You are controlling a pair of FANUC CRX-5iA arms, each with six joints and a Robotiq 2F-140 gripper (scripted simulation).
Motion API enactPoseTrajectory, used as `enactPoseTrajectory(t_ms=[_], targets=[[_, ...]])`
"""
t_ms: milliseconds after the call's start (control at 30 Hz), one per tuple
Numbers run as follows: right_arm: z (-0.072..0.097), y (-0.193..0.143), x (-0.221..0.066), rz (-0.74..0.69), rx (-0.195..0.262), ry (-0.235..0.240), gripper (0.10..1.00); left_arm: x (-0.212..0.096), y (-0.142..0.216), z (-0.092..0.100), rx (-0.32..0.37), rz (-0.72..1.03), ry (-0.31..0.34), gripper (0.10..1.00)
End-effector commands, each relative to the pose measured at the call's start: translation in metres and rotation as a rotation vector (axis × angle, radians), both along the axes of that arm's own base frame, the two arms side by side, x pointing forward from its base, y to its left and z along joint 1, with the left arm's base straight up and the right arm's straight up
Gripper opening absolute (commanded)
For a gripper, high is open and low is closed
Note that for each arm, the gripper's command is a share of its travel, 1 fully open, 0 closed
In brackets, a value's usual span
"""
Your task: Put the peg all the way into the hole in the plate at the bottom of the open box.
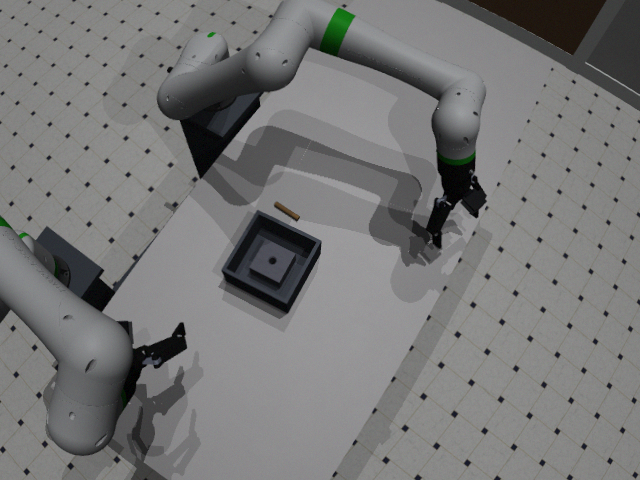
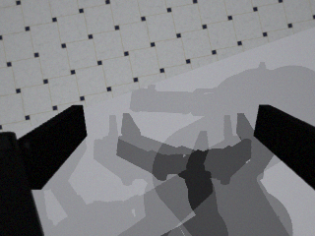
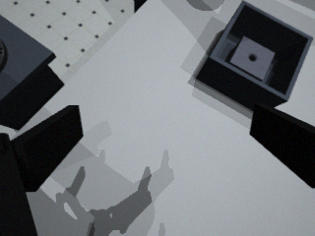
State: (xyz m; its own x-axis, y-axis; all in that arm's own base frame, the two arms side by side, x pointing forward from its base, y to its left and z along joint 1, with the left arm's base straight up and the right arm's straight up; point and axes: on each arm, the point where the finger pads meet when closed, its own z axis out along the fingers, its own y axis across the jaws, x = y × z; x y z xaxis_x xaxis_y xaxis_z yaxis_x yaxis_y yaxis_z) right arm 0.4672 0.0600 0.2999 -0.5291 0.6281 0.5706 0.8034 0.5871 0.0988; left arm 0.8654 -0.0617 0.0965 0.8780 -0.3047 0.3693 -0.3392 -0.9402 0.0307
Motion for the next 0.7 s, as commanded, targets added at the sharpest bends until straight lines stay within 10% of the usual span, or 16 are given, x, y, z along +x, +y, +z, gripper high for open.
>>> enactPoseTrajectory(t_ms=[0, 667], targets=[[0.0039, -0.0016, -0.0004, -0.002, -0.005, -0.005, 1.0, 0.0037, -0.0005, 0.0085, -0.001, -0.002, -0.015, 1.0], [0.0038, -0.0017, -0.0004, -0.001, -0.005, -0.005, 1.0, 0.0005, 0.0004, 0.011, 0.0, 0.001, -0.011, 1.0]])
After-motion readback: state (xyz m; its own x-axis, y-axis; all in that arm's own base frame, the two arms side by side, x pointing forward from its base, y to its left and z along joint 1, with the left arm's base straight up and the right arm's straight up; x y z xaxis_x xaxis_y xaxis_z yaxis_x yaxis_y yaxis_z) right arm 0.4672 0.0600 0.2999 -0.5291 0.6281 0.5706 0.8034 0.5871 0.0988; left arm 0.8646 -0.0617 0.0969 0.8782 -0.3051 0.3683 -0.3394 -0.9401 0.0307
